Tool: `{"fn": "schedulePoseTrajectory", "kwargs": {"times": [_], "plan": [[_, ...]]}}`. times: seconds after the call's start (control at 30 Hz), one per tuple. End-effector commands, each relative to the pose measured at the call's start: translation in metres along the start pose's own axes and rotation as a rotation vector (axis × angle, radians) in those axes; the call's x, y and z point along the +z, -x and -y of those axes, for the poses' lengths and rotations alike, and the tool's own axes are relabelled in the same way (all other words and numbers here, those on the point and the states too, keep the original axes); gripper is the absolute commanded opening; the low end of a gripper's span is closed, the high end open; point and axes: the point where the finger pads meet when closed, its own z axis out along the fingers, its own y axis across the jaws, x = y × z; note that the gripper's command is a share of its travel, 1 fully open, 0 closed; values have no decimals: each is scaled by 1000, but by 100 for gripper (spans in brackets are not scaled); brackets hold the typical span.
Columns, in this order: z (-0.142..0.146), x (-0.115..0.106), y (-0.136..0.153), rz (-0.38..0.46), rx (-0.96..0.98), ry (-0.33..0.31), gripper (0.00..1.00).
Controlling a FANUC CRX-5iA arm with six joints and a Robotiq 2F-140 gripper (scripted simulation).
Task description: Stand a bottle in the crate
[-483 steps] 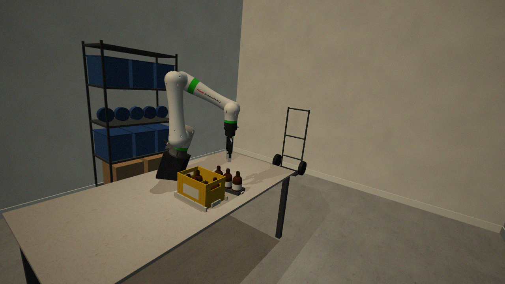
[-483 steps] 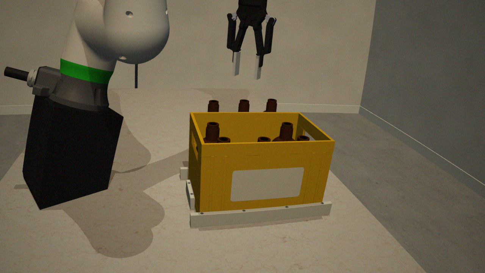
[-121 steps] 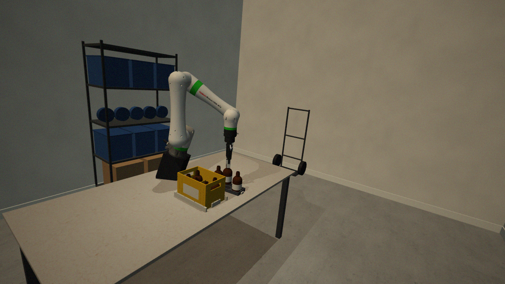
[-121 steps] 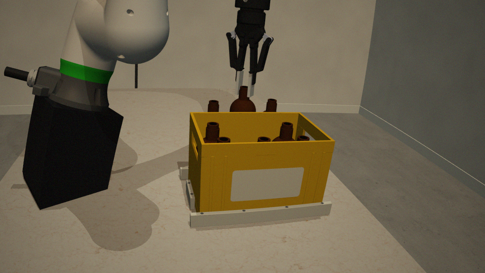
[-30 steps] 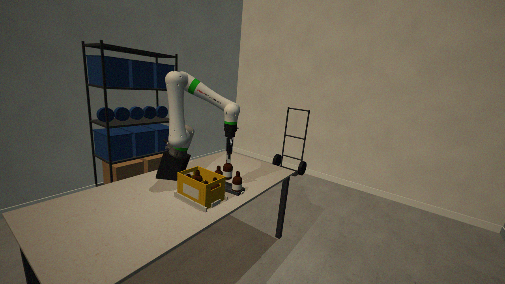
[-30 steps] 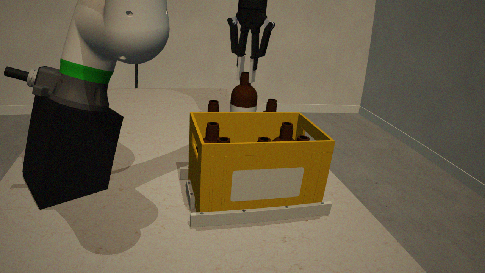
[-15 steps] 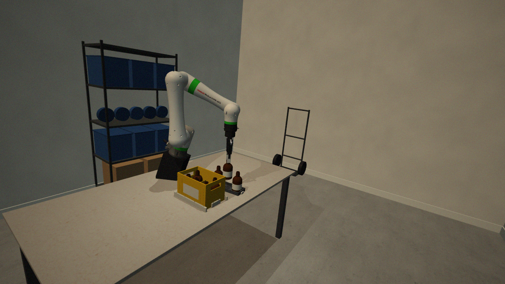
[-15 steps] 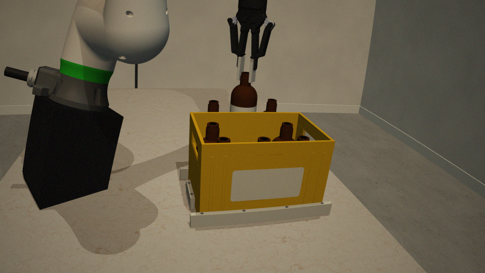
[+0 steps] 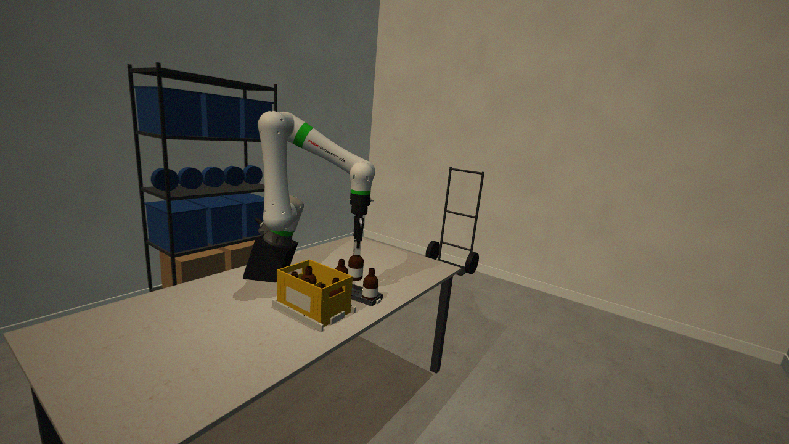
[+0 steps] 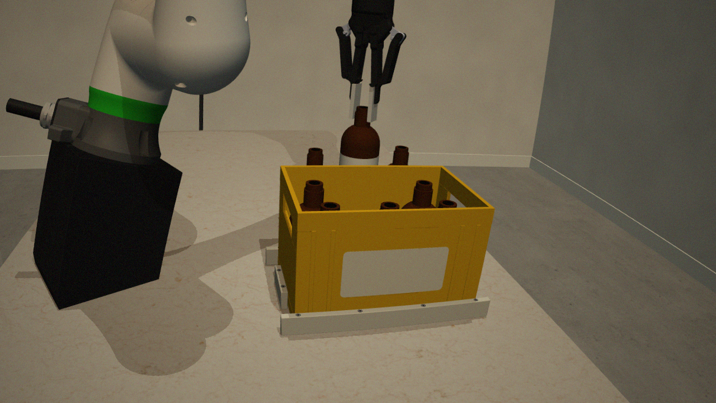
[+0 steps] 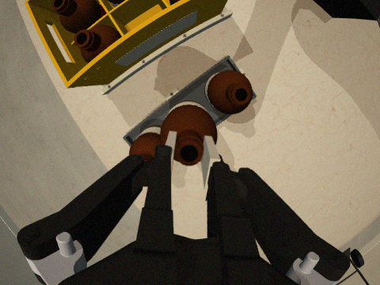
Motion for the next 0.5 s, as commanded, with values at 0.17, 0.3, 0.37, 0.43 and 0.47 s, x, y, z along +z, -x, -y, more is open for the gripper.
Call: {"fn": "schedulePoseTrajectory", "kwargs": {"times": [0.17, 0.3, 0.37, 0.43, 0.47], "plan": [[0, -1, 0, 0, 0, 0, 0], [0, -2, 0, 0, 0, 0, 0], [0, -2, 0, 0, 0, 0, 0], [0, -3, 0, 0, 0, 0, 0], [0, -4, 0, 0, 0, 0, 0]]}}
